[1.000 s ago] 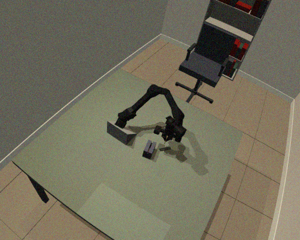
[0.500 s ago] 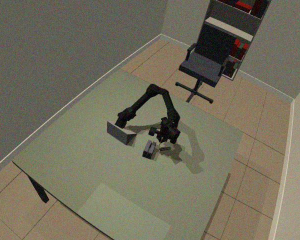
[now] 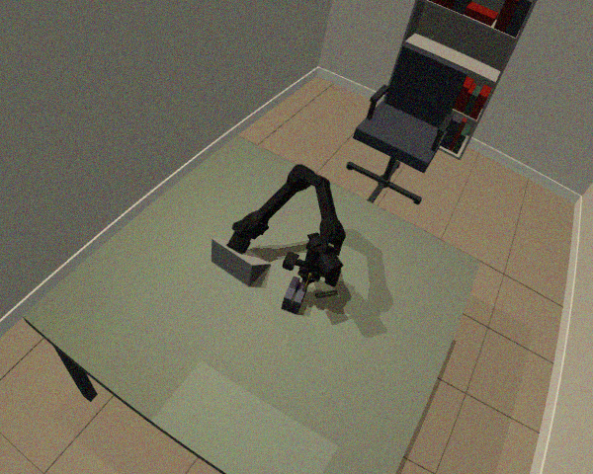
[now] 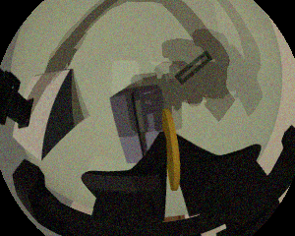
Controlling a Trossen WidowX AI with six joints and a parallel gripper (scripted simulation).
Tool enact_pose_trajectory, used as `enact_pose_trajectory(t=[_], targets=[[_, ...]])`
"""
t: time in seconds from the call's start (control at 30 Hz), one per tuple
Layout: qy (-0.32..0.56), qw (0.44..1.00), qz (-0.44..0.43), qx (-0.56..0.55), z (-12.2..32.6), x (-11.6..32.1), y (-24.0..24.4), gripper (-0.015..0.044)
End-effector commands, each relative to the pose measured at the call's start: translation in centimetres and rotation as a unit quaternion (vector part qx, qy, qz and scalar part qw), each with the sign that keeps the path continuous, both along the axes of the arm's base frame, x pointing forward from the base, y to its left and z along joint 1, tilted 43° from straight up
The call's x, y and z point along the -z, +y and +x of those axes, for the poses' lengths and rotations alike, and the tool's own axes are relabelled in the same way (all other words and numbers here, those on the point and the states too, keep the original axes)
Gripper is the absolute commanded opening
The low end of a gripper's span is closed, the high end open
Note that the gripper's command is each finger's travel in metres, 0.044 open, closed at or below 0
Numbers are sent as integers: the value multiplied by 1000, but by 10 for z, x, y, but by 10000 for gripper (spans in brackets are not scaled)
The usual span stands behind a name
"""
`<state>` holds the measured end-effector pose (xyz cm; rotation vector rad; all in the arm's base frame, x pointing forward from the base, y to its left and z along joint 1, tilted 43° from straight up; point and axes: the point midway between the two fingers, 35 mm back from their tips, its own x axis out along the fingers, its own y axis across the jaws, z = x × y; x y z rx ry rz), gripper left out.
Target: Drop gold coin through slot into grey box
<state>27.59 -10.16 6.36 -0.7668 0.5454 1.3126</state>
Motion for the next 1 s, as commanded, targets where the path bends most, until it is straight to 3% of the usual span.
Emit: enact_pose_trajectory(t=[0.0, 0.97], targets=[[2, 1000, 1, -1, -11, 8, -3, 0], [0, 1000, 2, -1, -24, 17, -8, 0]])
